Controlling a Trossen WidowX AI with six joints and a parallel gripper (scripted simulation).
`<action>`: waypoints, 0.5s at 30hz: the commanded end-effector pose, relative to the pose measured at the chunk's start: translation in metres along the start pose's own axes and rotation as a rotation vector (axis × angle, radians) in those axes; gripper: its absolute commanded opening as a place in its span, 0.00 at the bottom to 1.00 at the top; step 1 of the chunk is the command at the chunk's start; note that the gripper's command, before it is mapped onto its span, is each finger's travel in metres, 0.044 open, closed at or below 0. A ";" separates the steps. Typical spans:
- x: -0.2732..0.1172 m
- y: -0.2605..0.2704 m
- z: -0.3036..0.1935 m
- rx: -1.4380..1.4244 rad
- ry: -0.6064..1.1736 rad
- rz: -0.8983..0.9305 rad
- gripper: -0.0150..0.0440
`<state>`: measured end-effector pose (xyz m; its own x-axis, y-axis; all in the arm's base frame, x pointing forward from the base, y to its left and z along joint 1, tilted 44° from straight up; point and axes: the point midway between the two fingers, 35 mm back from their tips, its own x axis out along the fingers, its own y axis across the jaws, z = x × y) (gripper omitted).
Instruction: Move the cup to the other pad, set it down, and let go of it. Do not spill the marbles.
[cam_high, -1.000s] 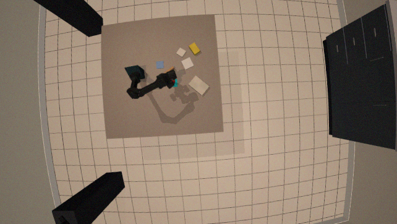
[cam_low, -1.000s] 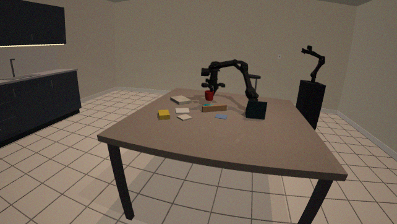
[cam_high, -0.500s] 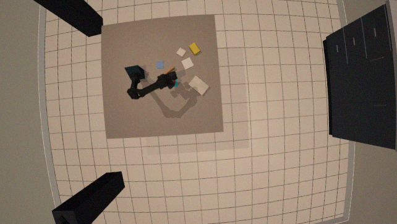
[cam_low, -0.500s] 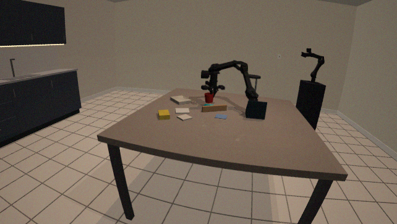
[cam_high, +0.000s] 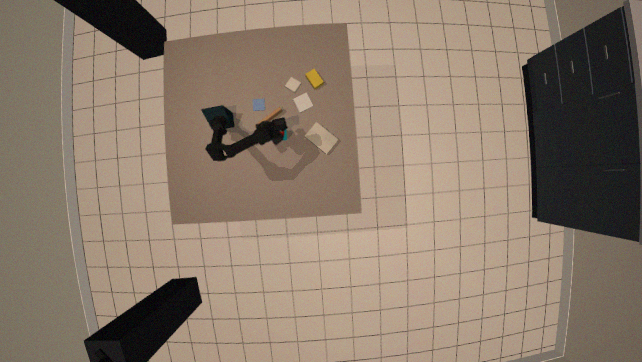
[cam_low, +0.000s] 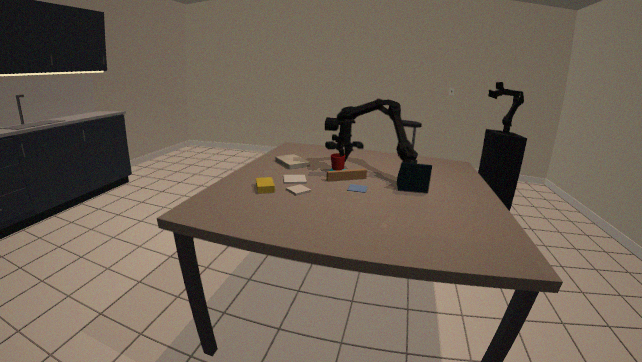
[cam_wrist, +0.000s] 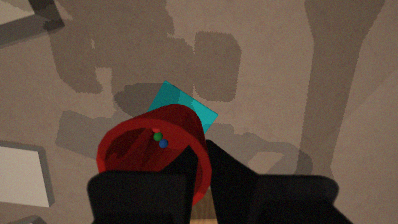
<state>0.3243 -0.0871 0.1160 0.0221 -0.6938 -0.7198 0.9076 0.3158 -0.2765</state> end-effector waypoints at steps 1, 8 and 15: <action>0.006 -0.002 0.000 -0.006 -0.004 -0.004 0.25; 0.006 -0.001 0.000 0.000 0.000 -0.002 0.25; 0.006 -0.001 0.000 0.000 0.000 -0.002 0.25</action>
<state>0.3235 -0.0914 0.1121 0.0203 -0.6944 -0.7193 0.9073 0.3151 -0.2785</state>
